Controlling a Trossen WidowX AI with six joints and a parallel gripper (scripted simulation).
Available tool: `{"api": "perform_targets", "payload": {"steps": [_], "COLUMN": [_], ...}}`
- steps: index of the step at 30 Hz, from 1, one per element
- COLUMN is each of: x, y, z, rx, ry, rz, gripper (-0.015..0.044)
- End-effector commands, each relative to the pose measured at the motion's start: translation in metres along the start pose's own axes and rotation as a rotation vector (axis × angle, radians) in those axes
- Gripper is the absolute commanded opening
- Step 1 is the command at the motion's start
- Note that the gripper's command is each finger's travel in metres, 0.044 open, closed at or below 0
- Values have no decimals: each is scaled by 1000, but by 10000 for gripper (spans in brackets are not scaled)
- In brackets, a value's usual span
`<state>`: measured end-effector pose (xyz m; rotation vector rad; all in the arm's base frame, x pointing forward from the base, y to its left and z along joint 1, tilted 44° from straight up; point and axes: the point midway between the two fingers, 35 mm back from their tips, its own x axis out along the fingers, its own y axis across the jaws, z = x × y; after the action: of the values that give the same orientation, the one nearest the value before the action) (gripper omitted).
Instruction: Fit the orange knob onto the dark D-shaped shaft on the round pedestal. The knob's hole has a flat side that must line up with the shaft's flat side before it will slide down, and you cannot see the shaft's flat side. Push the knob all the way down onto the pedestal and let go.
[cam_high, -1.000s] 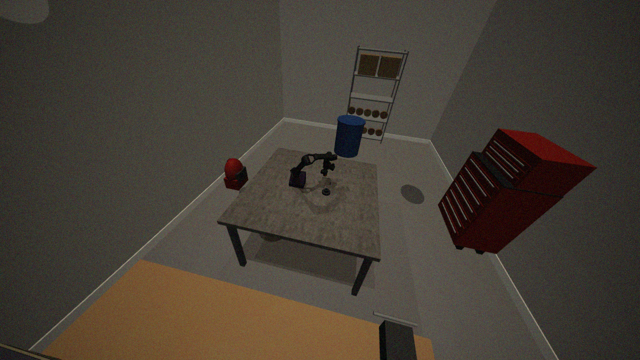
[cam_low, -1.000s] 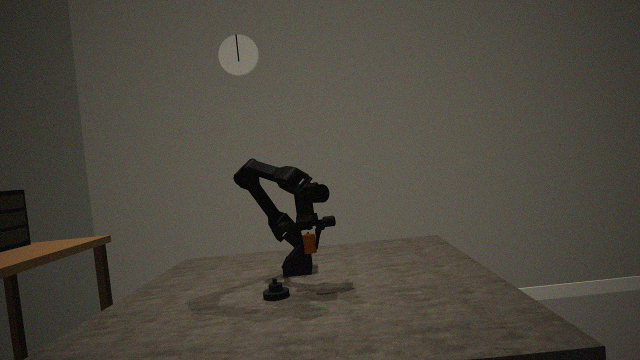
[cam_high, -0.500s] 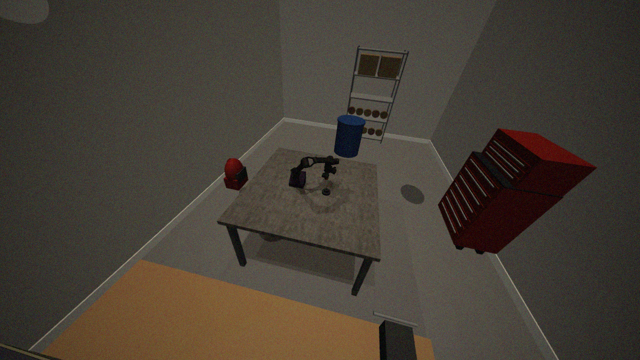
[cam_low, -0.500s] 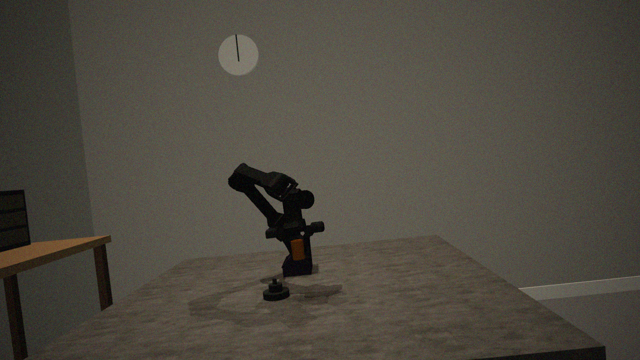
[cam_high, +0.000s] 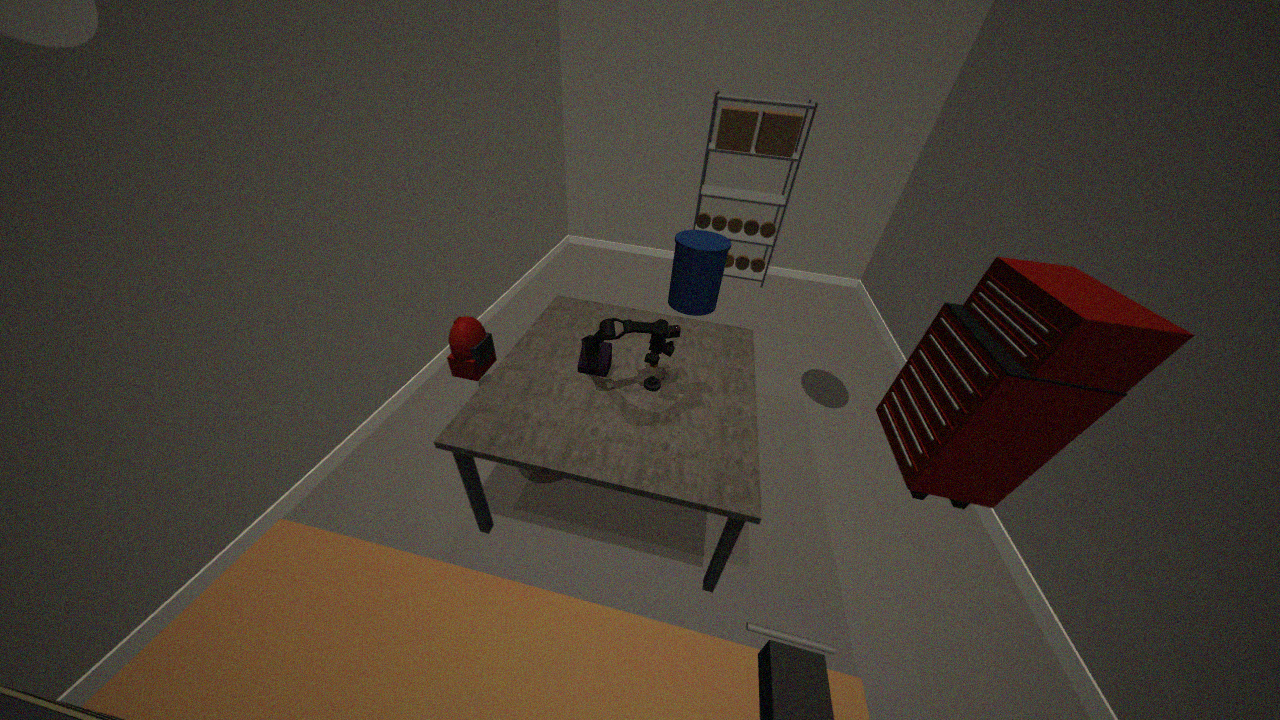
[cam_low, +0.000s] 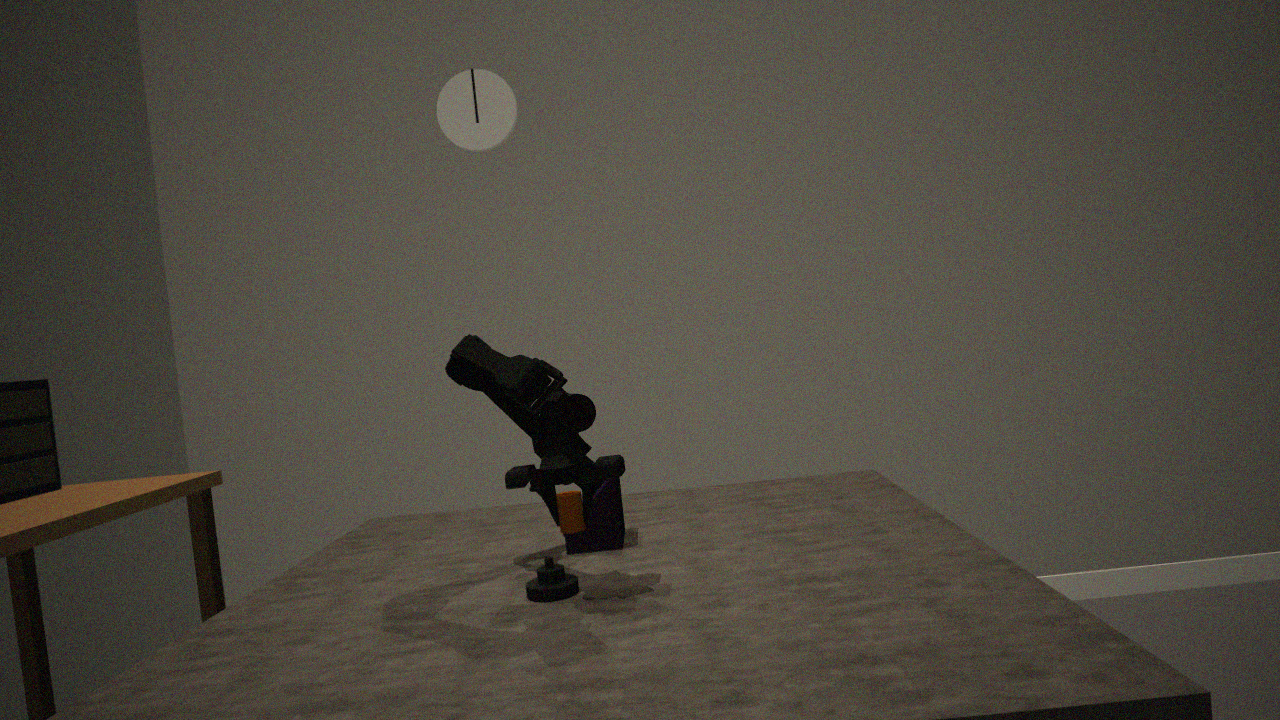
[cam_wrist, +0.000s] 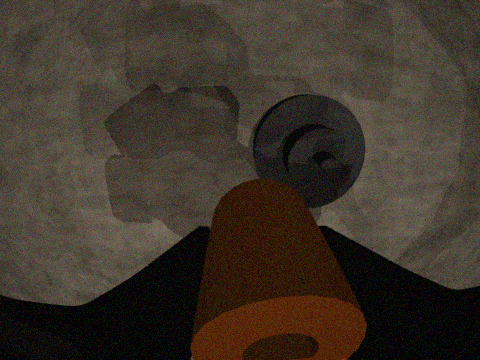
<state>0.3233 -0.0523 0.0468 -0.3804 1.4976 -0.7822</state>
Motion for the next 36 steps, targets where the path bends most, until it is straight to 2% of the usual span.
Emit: {"api": "perform_targets", "payload": {"steps": [1,11,23,36], "x": [3,11,37,36], "y": [-13,-41,-42,-42], "z": [5,11,11,13], "rx": [3,-1,-1,2], "ry": [-5,-2,-2,-2], "rz": [-6,-27,-28,-28], "gripper": [0,0,0,0]}}
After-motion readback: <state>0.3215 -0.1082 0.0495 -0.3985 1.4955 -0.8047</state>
